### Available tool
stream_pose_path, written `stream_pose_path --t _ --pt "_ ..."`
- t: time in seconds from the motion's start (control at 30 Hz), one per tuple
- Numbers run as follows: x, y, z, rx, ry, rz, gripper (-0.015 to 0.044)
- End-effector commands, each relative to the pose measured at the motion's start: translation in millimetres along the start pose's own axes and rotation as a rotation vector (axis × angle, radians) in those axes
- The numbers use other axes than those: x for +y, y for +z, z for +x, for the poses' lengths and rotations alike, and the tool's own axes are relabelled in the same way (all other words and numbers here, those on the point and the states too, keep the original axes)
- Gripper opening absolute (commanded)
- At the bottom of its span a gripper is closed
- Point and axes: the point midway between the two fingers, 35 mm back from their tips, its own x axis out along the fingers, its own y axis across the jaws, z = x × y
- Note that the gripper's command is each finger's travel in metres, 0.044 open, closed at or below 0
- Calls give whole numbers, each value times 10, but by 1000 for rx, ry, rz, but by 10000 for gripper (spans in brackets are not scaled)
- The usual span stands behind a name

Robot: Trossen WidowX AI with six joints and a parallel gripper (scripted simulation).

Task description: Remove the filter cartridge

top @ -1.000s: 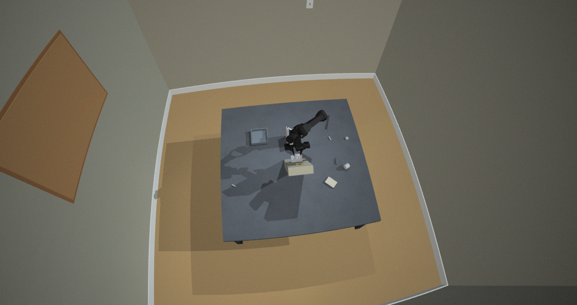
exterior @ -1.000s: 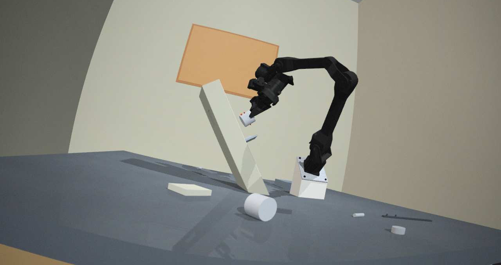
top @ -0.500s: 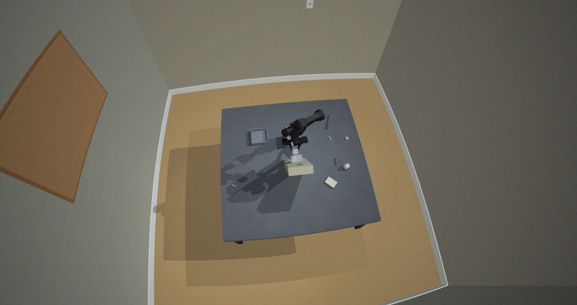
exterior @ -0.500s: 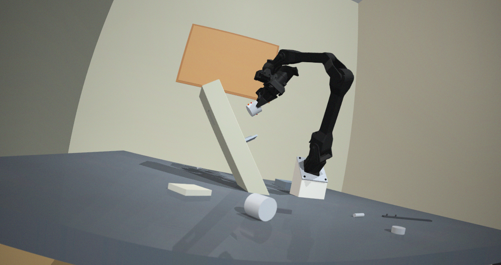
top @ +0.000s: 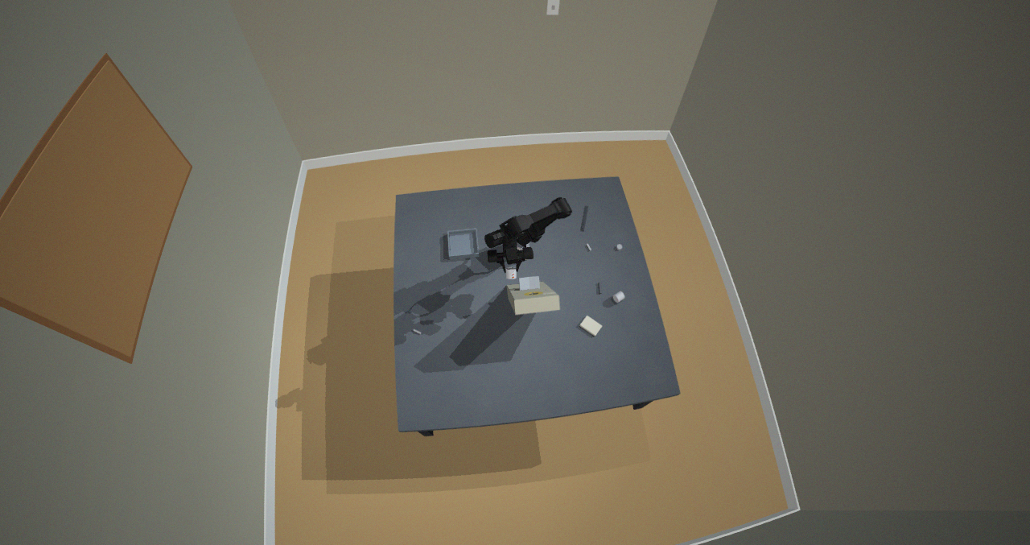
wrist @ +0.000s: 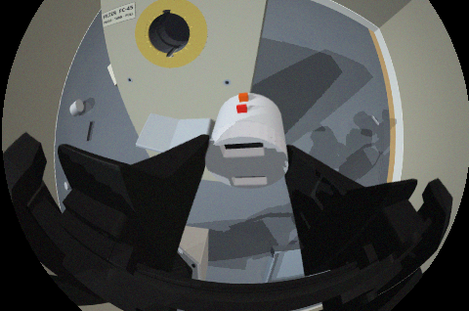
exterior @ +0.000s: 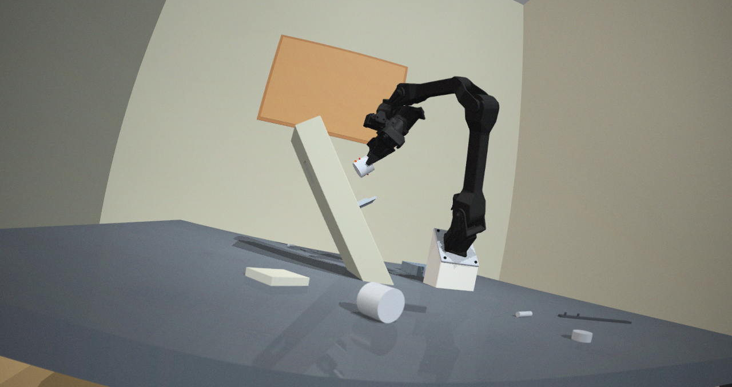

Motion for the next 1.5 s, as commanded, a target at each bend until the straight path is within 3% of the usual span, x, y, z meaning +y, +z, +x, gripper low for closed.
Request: stream_pose_path --t 0.0,0.73,1.03,1.47 --pt "-144 -75 -35 11 -46 75 0" --pt "-1589 -1143 -488 -5 -563 944 0" --pt "-1654 -1240 -505 -12 -589 986 0" --pt "-1992 -2396 -415 -21 -768 1270 0"
